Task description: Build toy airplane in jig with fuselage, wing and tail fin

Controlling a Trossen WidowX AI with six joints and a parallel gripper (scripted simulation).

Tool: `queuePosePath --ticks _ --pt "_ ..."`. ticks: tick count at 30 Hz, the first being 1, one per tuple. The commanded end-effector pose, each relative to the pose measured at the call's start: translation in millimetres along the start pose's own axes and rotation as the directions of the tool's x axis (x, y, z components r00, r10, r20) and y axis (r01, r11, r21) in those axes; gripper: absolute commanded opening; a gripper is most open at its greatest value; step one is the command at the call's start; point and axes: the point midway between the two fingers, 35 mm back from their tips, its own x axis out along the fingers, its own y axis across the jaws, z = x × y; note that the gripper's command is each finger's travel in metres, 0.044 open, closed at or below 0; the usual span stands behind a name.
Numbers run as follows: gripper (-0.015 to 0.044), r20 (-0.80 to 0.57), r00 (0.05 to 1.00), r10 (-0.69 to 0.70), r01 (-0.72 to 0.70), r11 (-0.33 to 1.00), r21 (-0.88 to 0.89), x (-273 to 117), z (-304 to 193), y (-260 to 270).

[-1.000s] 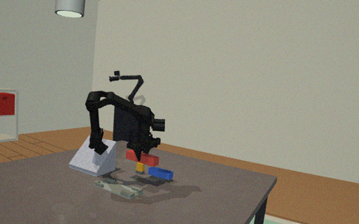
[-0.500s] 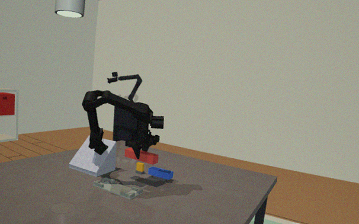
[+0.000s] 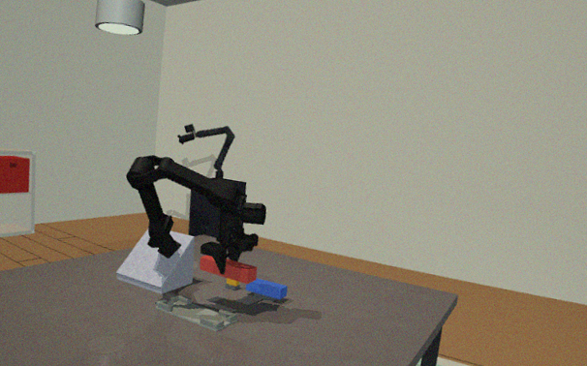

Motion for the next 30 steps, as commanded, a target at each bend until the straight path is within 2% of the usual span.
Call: queuePosePath --ticks 1,30 --pt "0.0 0.0 1.0 -0.003 0.003 1.0 -0.012 6 -1 -13" --pt "0.0 0.002 0.999 -0.035 0.035 0.998 -0.049 35 -14 -97"
